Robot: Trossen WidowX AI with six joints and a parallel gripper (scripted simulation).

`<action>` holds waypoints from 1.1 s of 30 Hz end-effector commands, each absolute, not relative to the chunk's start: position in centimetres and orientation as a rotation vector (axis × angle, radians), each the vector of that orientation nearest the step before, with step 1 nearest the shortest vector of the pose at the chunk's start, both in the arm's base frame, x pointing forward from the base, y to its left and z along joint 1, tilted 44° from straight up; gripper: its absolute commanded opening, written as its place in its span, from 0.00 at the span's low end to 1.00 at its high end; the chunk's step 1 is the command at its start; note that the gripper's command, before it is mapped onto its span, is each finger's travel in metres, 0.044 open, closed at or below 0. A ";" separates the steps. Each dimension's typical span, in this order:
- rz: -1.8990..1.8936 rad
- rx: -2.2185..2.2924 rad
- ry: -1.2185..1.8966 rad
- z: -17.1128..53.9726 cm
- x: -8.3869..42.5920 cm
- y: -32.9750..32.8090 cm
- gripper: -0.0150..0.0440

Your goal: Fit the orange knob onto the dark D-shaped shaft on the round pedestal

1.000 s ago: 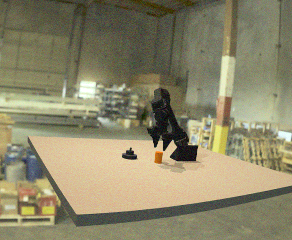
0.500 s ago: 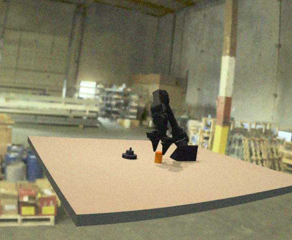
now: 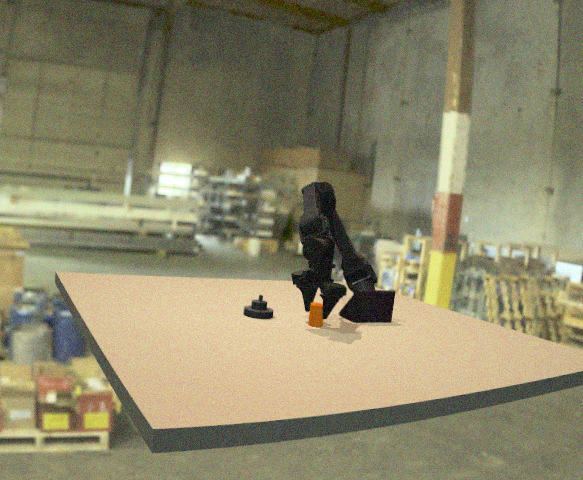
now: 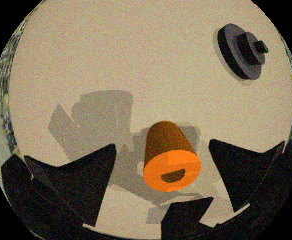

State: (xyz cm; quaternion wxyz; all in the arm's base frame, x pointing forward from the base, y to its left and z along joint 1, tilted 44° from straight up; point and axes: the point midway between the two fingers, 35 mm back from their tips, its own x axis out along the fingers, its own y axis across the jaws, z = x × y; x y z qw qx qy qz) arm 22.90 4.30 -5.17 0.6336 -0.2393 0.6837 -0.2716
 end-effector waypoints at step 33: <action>-0.622 -0.557 1.571 -5.2 23.0 4.5 0.25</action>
